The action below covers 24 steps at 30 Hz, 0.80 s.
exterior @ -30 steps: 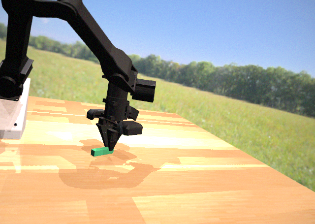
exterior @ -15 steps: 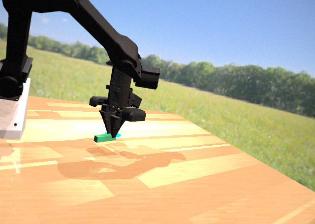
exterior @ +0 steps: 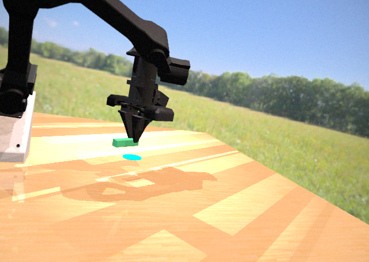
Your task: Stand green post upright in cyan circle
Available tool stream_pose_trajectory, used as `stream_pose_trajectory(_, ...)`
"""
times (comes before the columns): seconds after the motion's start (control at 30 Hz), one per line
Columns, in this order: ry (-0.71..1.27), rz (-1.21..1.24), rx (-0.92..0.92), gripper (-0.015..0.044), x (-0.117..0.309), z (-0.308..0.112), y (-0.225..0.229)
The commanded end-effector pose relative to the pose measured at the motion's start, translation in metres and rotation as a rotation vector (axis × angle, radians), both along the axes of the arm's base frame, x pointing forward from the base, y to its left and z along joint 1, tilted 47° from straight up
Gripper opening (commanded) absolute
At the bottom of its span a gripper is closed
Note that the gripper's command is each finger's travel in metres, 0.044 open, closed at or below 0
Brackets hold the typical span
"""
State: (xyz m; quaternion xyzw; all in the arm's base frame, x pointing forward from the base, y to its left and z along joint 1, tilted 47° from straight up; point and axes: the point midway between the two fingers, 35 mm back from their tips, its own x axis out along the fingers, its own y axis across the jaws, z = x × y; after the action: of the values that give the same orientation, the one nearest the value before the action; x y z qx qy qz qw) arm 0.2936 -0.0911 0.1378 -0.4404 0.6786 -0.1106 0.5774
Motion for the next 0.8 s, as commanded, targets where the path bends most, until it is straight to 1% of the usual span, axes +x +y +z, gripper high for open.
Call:
stream_pose_trajectory(0.0,-0.016,-0.002,-0.007,0.0022,-0.002,0.015,0.010)
stream_pose_trajectory(0.17,-0.017,-0.002,-0.011,0.0022,-0.005,0.025,0.019)
stream_pose_trajectory(0.3,-0.016,0.000,-0.011,0.0022,-0.005,0.025,0.020)
stream_pose_trajectory(0.77,0.088,0.101,-0.006,0.0022,0.015,0.002,0.049)
